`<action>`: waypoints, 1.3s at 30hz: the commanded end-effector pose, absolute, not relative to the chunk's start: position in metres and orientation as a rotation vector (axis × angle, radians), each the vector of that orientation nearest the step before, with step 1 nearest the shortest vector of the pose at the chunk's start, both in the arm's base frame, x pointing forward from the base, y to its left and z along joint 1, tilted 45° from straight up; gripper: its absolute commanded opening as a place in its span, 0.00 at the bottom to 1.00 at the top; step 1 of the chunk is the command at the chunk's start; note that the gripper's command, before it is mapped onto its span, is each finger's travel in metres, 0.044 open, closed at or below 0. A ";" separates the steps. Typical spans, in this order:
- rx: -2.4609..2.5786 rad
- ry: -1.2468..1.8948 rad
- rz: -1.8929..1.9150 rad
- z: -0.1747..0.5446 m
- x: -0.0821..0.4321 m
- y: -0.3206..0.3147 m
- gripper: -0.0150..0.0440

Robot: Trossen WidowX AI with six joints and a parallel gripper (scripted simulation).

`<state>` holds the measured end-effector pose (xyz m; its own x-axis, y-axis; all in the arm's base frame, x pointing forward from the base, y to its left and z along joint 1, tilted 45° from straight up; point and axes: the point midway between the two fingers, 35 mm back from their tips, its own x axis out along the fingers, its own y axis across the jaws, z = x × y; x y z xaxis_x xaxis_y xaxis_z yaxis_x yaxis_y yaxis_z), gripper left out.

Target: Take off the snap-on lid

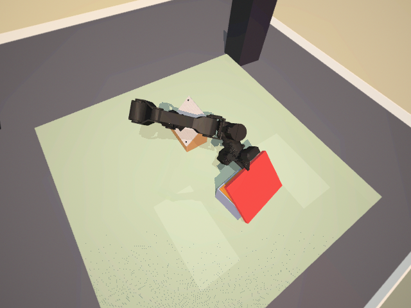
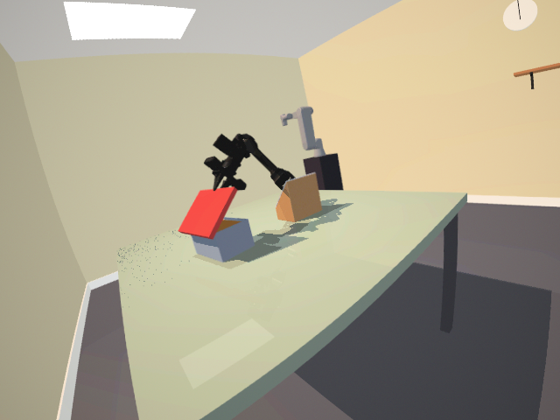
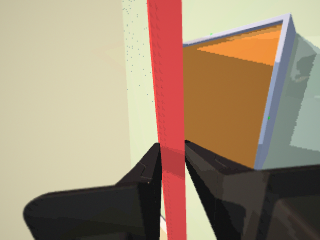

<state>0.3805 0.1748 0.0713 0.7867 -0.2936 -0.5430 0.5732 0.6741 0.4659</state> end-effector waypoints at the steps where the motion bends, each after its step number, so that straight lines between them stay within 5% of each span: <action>1: 0.682 0.441 -0.496 0.080 0.382 0.183 0.25; 39: 0.685 0.442 -0.496 0.047 0.361 0.219 0.25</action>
